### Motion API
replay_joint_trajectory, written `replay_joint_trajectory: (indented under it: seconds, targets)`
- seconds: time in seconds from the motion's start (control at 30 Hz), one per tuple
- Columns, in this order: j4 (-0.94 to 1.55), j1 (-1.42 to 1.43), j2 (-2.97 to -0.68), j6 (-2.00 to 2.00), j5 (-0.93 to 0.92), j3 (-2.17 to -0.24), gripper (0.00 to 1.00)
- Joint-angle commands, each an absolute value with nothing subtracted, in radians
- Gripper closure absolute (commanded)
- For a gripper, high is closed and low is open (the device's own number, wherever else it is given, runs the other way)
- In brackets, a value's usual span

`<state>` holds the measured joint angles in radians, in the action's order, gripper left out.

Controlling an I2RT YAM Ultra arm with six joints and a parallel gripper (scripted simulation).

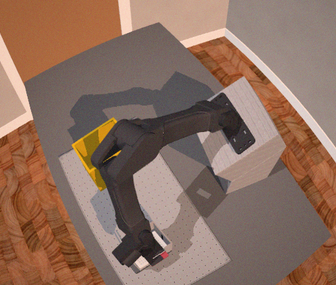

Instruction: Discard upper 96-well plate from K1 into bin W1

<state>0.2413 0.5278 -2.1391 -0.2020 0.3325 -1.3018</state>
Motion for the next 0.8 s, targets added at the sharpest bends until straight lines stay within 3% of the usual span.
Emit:
replay_joint_trajectory:
  seconds: [0.0,0.47,0.5,0.77]
  targets:
    - [0.232,0.539,-2.139,-0.202,0.328,-1.337,0.0]
    - [0.232,0.539,-2.139,-0.202,0.328,-1.337,0.0]
    - [0.232,0.539,-2.139,-0.202,0.328,-1.337,1.0]
    - [0.237,0.536,-2.139,-0.2,0.337,-1.337,1.0]
